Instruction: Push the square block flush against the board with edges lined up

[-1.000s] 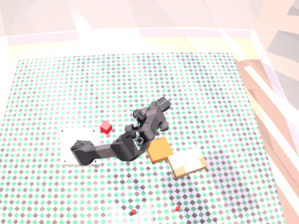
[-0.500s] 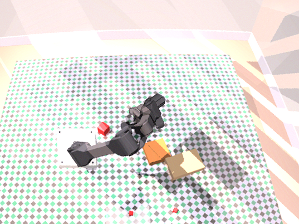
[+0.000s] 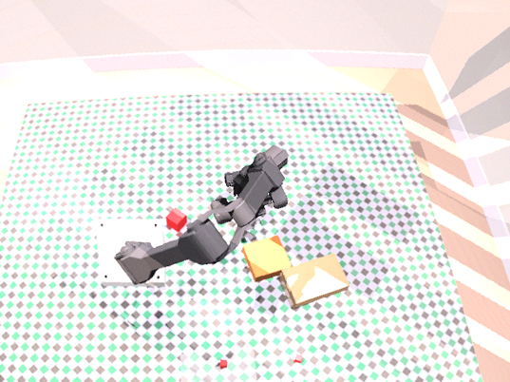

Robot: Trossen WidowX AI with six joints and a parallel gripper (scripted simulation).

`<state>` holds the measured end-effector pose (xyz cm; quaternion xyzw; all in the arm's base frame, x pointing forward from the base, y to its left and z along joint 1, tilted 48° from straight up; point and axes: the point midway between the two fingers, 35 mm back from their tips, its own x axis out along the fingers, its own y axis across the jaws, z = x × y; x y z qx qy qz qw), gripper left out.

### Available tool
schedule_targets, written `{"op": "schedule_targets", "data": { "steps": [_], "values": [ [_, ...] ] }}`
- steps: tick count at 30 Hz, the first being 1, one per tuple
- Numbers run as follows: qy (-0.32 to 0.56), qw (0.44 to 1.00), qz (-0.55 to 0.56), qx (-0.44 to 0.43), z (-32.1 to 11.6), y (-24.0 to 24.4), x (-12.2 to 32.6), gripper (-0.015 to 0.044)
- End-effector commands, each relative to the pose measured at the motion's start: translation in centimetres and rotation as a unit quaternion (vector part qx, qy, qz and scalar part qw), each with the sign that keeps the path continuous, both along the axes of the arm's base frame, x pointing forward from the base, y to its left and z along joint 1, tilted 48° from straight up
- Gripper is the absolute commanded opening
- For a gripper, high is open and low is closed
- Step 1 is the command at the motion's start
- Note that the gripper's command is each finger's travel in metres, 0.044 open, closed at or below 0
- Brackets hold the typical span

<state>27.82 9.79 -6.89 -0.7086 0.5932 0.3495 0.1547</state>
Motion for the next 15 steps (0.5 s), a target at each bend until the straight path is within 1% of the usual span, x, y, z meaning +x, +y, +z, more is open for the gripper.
{"op": "schedule_targets", "data": {
  "steps": [1,4,8,15],
  "values": [
    [0.001,1.0,0.0,0.001,1.0,-0.7,2.4,0.0],
    [0.001,1.0,0.0,0.001,0.8,-0.9,2.5,0.0],
    [0.001,1.0,0.0,0.0,-2.5,-4.6,2.7,0.0],
    [0.001,1.0,0.0,0.0,-2.6,-4.9,2.8,0.0]
  ]
}}
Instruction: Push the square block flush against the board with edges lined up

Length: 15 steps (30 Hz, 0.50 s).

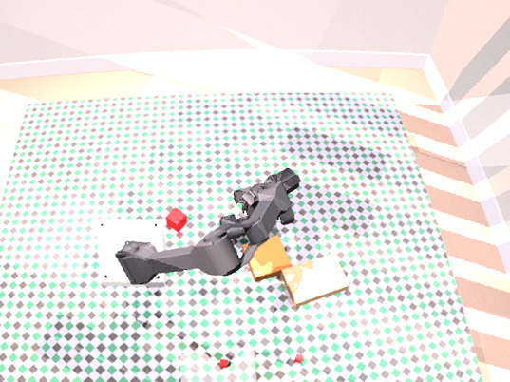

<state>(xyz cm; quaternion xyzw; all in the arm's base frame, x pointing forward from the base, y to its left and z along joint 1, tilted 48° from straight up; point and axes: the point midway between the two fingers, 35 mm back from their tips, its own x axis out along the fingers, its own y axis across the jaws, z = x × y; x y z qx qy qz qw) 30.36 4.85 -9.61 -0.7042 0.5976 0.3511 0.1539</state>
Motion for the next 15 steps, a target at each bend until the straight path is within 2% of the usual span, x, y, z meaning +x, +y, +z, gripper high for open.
{"op": "schedule_targets", "data": {
  "steps": [1,15],
  "values": [
    [-0.003,1.0,0.006,0.001,0.2,0.0,0.3,0.0],
    [-0.003,1.0,0.006,0.002,1.7,-1.2,1.2,0.0]
  ]
}}
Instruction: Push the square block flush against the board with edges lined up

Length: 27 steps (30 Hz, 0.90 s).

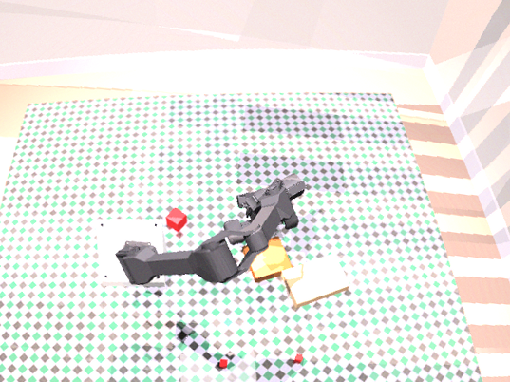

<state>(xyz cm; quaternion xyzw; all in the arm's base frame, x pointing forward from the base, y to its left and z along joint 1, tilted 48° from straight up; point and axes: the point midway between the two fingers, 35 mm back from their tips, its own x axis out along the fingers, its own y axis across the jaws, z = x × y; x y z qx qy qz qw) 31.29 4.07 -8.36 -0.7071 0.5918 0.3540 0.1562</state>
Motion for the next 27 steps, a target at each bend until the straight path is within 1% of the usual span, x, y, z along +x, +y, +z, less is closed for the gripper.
{"op": "schedule_targets", "data": {
  "steps": [1,27],
  "values": [
    [-0.002,1.0,0.001,-0.003,0.6,-0.5,0.4,0.0],
    [-0.002,1.0,0.001,-0.003,3.5,-3.1,1.8,0.0]
  ]
}}
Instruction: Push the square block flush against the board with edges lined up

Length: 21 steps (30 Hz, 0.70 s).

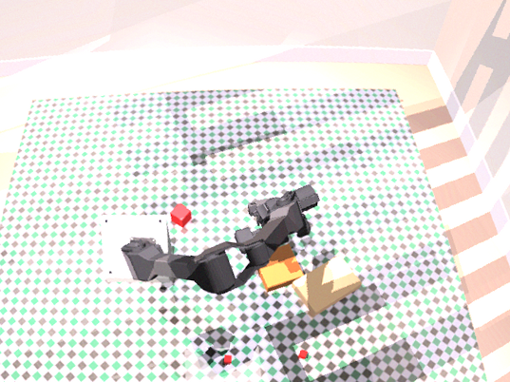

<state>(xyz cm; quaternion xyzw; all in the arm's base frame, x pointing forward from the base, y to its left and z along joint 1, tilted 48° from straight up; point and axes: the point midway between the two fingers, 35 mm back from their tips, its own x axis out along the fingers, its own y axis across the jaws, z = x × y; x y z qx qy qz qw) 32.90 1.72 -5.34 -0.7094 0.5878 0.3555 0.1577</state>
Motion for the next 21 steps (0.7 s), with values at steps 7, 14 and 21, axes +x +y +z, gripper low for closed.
{"op": "schedule_targets", "data": {
  "steps": [7,14,21],
  "values": [
    [-0.001,1.0,-0.003,-0.006,1.3,-1.5,0.5,0.0],
    [-0.001,1.0,-0.003,-0.007,2.1,-2.3,0.8,0.0],
    [-0.001,1.0,-0.004,-0.008,2.9,-3.1,1.0,0.0]
  ]
}}
